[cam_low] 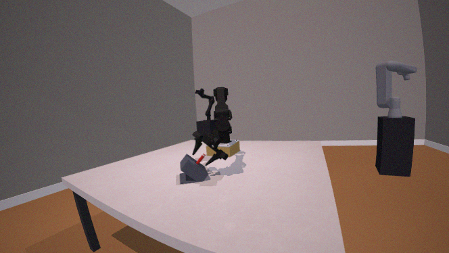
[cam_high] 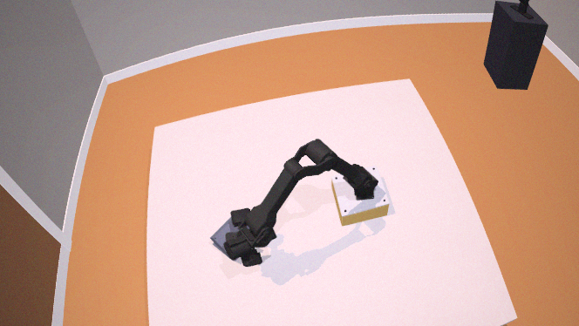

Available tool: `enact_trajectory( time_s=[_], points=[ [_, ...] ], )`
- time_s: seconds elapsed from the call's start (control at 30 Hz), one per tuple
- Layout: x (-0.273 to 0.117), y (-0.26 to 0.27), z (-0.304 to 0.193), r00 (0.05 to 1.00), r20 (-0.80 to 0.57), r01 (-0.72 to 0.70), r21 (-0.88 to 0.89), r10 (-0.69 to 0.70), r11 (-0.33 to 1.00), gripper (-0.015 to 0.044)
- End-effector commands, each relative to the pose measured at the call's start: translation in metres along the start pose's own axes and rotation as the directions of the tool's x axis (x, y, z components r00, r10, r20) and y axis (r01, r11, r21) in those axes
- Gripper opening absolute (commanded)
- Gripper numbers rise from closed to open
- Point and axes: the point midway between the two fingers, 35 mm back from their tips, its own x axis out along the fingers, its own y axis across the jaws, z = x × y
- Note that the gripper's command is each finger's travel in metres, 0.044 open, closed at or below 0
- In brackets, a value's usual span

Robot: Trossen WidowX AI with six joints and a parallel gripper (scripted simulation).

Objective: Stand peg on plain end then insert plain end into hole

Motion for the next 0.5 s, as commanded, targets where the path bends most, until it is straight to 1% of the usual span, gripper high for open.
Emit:
enact_trajectory(
  time_s=[0.0,0.47],
  points=[
    [-0.008,0.001,0.001,1.000,0.001,0.000,0.002,0.000,1.000,0.0440],
    [-0.039,0.003,0.003,1.000,-0.005,-0.003,-0.001,0.003,1.000,0.0440]
  ],
)
